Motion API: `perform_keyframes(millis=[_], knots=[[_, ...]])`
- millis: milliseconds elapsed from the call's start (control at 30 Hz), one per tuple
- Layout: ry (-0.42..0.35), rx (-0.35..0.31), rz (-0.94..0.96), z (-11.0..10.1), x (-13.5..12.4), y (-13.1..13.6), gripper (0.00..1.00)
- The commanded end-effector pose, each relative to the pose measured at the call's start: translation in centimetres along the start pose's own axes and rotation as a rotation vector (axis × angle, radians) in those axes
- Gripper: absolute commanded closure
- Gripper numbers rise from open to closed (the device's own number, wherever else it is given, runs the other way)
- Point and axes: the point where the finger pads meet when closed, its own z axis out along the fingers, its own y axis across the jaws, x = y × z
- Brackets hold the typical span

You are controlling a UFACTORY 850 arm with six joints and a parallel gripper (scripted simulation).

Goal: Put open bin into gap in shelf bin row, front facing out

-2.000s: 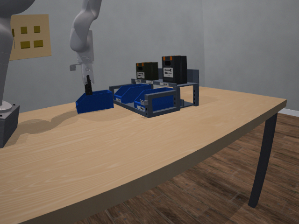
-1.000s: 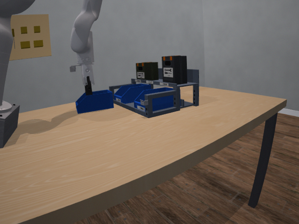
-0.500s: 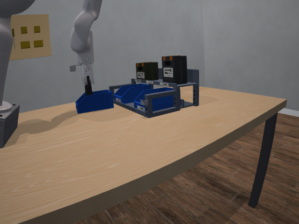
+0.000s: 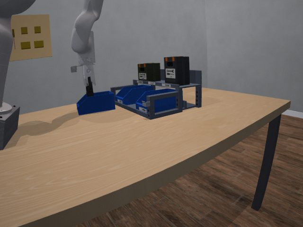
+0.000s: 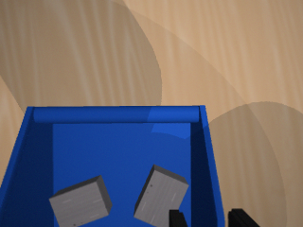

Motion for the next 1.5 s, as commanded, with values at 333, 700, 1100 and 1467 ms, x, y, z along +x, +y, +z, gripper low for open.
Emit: perform_keyframes(millis=[333,700,1100,1467], knots=[[-0.001,-0.001,0.0,-0.05,-0.05,0.04,1.0],[-0.001,-0.001,0.0,-0.05,-0.05,0.04,1.0],[-0.001,-0.001,0.0,-0.05,-0.05,0.04,1.0],[-0.001,-0.001,0.0,-0.05,-0.05,0.04,1.0]])
